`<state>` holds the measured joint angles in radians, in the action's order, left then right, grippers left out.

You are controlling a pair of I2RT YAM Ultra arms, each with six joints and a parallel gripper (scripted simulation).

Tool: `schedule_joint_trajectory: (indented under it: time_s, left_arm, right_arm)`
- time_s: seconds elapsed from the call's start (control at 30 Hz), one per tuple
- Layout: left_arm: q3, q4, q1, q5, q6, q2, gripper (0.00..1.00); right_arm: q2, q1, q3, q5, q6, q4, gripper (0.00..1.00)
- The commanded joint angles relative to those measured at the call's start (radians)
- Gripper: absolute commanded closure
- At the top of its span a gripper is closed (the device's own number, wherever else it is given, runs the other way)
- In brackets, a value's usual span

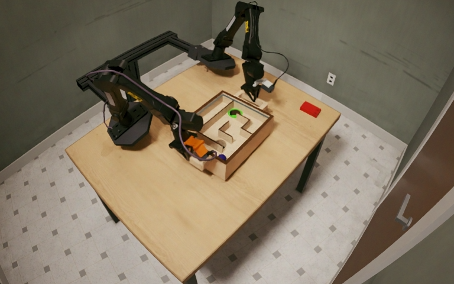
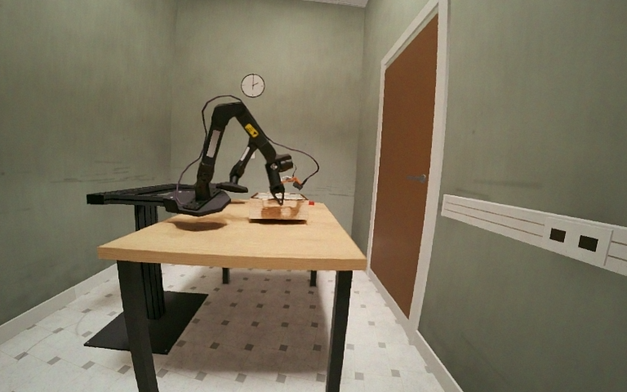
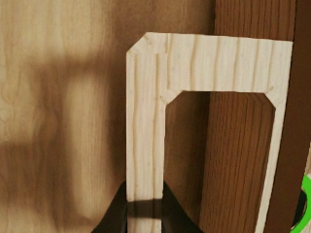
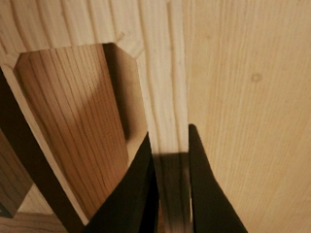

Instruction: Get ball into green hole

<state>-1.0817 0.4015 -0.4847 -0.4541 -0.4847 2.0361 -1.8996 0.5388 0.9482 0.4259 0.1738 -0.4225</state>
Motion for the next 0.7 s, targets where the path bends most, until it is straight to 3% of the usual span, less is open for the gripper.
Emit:
schedule_joint_trajectory:
  time_s: [0.0,0.13,0.17,0.3,0.37,0.5,0.53,0.6,0.67]
  left_arm:
    - [-0.058,-0.027,-0.022,-0.036,0.011,-0.059,1.00]
    - [-0.069,0.019,-0.046,-0.088,-0.032,-0.060,1.00]
    - [-0.067,0.009,-0.054,-0.103,-0.034,-0.063,1.00]
    - [-0.085,0.037,-0.056,-0.085,-0.022,-0.057,1.00]
    - [-0.093,0.067,-0.082,-0.150,-0.054,-0.062,1.00]
    - [-0.093,0.031,-0.081,-0.126,-0.033,-0.064,1.00]
    - [-0.103,0.043,-0.081,-0.124,-0.033,-0.064,1.00]
    - [-0.118,0.099,-0.085,-0.124,-0.037,-0.054,1.00]
    - [-0.101,0.030,-0.032,-0.055,-0.005,-0.059,1.00]
  right_arm:
    - [0.061,0.029,0.078,0.018,-0.016,0.040,1.00]
    - [0.074,-0.029,0.052,-0.035,-0.057,0.131,1.00]
    - [0.052,-0.035,-0.028,-0.045,-0.062,0.162,1.00]
    - [0.025,-0.039,0.031,-0.040,-0.047,0.128,1.00]
    - [0.051,-0.062,-0.052,-0.084,-0.085,0.223,1.00]
    - [0.062,-0.037,-0.029,-0.053,-0.072,0.210,1.00]
    - [0.053,-0.035,-0.080,-0.057,-0.070,0.222,1.00]
    - [0.052,-0.038,-0.021,-0.076,-0.070,0.200,1.00]
    - [0.052,-0.024,0.016,-0.024,-0.025,0.103,1.00]
